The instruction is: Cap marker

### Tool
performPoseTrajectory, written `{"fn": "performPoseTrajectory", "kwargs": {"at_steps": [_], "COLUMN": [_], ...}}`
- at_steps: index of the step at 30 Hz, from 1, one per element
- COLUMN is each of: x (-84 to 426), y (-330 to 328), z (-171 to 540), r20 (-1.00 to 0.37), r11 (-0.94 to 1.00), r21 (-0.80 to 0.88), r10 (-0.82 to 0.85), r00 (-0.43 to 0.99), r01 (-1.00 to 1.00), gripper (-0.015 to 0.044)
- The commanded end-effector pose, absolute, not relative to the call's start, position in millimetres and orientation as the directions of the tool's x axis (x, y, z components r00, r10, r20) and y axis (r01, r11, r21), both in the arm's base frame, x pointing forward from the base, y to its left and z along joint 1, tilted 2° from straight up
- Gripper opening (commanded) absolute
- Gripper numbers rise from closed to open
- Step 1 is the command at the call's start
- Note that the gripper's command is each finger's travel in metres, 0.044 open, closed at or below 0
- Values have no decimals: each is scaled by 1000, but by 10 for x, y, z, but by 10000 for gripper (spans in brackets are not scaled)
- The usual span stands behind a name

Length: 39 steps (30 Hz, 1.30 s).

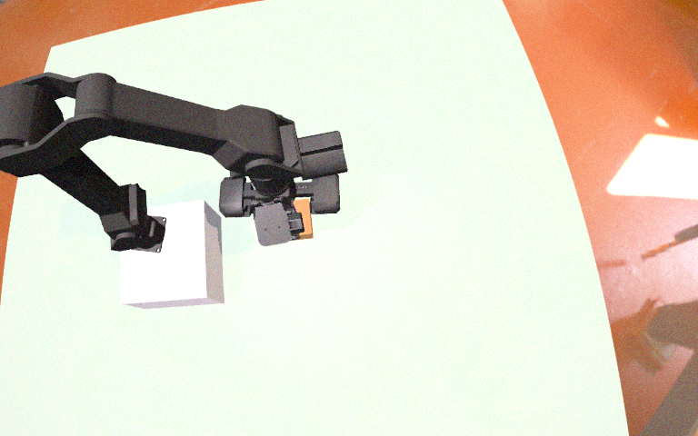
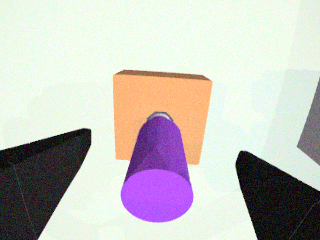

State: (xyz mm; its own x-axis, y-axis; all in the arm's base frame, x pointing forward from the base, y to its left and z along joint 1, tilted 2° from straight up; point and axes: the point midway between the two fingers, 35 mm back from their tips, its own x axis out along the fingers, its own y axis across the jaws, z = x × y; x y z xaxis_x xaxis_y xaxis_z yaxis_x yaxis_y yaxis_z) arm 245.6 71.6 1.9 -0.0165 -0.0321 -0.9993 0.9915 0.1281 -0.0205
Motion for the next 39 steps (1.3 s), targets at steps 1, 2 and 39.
{"fn": "performPoseTrajectory", "kwargs": {"at_steps": [1,2,39], "x": [2511,2501,2479], "y": [746,747,745], "z": [452,610,701], "r20": [-1000,-1000,-1000], "r11": [128,128,979], "r21": [-5,-5,-29], "r10": [-27,-27,-30], "r00": [-2,-2,-2], "r01": [992,992,-204], "gripper": [440,440,0]}}
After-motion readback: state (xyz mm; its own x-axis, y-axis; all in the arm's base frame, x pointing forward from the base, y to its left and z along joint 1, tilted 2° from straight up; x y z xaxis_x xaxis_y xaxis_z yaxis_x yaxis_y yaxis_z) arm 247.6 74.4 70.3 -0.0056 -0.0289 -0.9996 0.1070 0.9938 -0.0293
